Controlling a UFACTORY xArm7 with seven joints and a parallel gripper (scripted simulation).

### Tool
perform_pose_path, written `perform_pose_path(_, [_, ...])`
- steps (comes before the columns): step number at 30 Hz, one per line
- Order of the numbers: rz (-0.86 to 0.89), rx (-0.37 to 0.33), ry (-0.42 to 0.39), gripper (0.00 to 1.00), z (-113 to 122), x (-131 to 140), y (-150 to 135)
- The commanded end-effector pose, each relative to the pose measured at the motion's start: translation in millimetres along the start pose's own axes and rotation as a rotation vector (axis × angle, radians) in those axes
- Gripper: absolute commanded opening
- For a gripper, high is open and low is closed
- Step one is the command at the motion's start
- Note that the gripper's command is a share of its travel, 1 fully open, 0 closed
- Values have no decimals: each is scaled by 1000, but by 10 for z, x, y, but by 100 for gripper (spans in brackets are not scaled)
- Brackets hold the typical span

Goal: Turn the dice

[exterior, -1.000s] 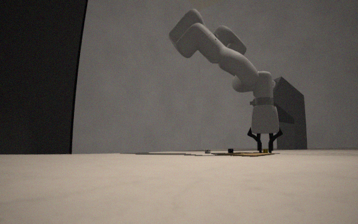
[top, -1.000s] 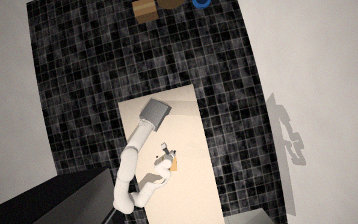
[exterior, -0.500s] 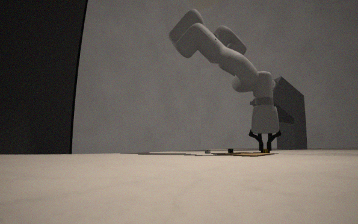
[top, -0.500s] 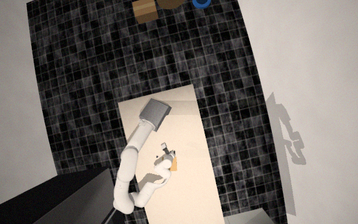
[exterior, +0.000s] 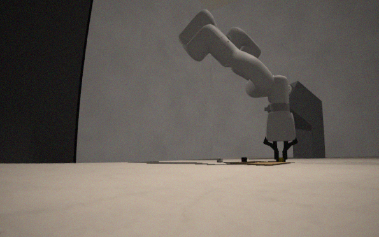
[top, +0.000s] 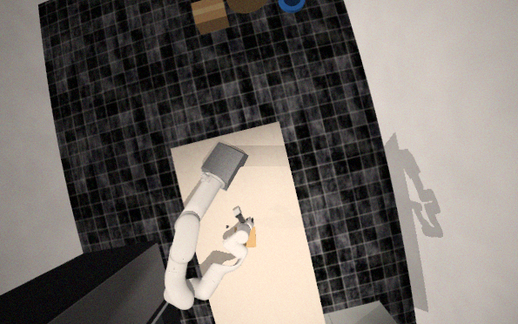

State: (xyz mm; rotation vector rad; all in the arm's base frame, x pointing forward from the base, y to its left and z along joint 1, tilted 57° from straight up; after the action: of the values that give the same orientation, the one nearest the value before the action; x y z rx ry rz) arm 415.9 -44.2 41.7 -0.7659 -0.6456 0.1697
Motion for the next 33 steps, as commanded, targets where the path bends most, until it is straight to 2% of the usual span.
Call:
perform_pose_path(1, [1, 2, -1, 11, 8, 4, 9])
perform_pose_path(19, [1, 2, -1, 11, 76, 4, 9])
perform_pose_path(22, [1, 2, -1, 11, 227, 4, 9])
perform_pose_path(30, [1, 2, -1, 11, 812, 3, 7])
perform_pose_path(33, [1, 2, -1, 11, 949, 3, 7])
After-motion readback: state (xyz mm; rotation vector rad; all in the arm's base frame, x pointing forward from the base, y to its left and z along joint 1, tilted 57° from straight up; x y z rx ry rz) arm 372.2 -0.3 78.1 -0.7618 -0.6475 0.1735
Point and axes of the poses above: the point where the finger pads meet when closed, its own z axis back along the fingers, its own y axis across the jaws, x = y × z, the point moved 4 cm from there along z, back along the fingers, and after that the axes turned 6 degrees about -z, right-handed, at the moved point
